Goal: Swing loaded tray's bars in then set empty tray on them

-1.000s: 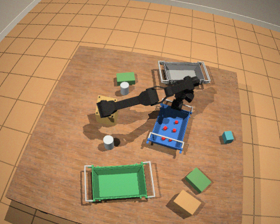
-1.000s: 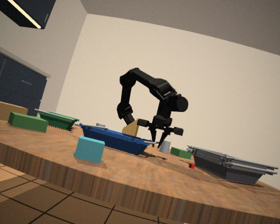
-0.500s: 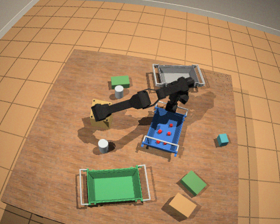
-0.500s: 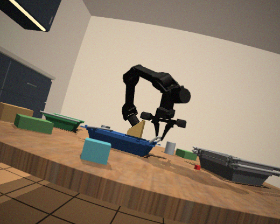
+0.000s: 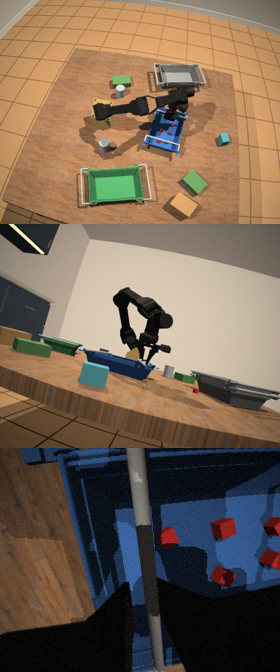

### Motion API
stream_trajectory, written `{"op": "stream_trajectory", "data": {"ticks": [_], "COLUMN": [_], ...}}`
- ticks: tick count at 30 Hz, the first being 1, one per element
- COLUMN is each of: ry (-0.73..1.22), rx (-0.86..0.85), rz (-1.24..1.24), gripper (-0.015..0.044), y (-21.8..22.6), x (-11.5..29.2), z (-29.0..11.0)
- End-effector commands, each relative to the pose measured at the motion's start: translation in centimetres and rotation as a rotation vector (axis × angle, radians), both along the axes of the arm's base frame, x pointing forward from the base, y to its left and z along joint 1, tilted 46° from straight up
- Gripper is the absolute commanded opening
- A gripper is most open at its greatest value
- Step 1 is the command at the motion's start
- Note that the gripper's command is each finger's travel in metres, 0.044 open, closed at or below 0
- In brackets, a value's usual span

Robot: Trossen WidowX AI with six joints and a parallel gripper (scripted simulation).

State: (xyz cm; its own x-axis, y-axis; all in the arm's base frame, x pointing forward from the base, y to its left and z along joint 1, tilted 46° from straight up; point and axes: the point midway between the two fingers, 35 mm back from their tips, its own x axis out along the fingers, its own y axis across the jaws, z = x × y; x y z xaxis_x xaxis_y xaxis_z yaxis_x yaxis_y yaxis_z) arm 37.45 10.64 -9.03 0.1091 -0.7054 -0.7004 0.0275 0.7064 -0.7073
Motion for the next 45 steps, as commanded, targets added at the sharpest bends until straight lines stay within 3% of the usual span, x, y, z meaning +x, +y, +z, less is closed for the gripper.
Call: {"op": "stream_trajectory", "data": {"ticks": [1, 10, 32, 35, 45], "ry": [0.001, 0.001, 0.0, 0.0, -0.002], "rx": [0.0, 0.002, -0.001, -0.001, 0.0], "rz": [0.007, 0.007, 0.015, 0.015, 0.014], "gripper": [0.0083, 0.0083, 0.0083, 0.0005, 0.0], "y": [-0.2, 3.1, 2.6, 2.6, 2.6], "x": [0.0, -0.5, -0.3, -0.3, -0.3], "z": [0.2, 2.7, 2.2, 2.2, 2.3]}}
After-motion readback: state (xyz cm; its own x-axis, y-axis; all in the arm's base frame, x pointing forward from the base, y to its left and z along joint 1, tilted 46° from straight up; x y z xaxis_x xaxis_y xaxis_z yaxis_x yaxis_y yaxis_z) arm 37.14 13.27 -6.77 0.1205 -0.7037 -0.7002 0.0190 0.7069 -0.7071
